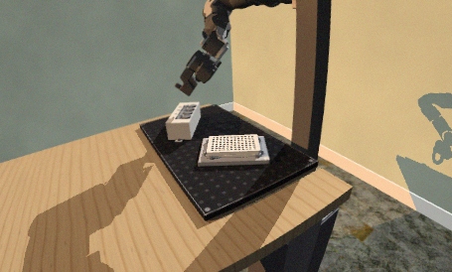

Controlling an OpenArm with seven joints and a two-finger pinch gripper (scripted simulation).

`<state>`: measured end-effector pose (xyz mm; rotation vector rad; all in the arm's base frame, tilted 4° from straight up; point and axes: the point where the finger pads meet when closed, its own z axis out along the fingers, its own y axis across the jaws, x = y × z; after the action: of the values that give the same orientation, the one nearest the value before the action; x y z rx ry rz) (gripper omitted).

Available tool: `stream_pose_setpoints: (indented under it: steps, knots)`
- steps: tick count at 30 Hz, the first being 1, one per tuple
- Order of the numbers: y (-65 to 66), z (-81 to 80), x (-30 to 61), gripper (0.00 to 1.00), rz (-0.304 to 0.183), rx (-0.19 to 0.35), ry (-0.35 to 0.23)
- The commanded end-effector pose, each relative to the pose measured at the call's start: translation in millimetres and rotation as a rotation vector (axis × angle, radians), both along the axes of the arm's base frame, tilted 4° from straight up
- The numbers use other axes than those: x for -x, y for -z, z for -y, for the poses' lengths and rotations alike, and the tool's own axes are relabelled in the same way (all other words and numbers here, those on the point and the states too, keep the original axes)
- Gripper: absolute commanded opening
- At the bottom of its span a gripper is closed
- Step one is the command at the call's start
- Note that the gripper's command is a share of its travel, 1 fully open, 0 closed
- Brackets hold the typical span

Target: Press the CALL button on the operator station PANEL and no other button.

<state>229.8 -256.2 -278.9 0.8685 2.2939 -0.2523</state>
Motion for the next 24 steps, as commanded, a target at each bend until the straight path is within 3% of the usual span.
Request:
stream_pose_setpoints:
  steps: [1, 2, 14, 19, 24]
  knots:
    - [5.6, -1.7, -2.2, 0.0, 0.017, -0.002, -0.008]
    - [12.0, -2.5, -2.3, 0.0, 0.017, -0.003, -0.009]
    - [12.0, -2.5, -2.3, 0.0, 0.017, -0.003, -0.009]
    - [37.7, -3.3, -4.6, 0.0, 0.017, -0.002, -0.009]
    - [37.7, -3.3, -4.6, 0.0, 0.017, -0.002, -0.009]
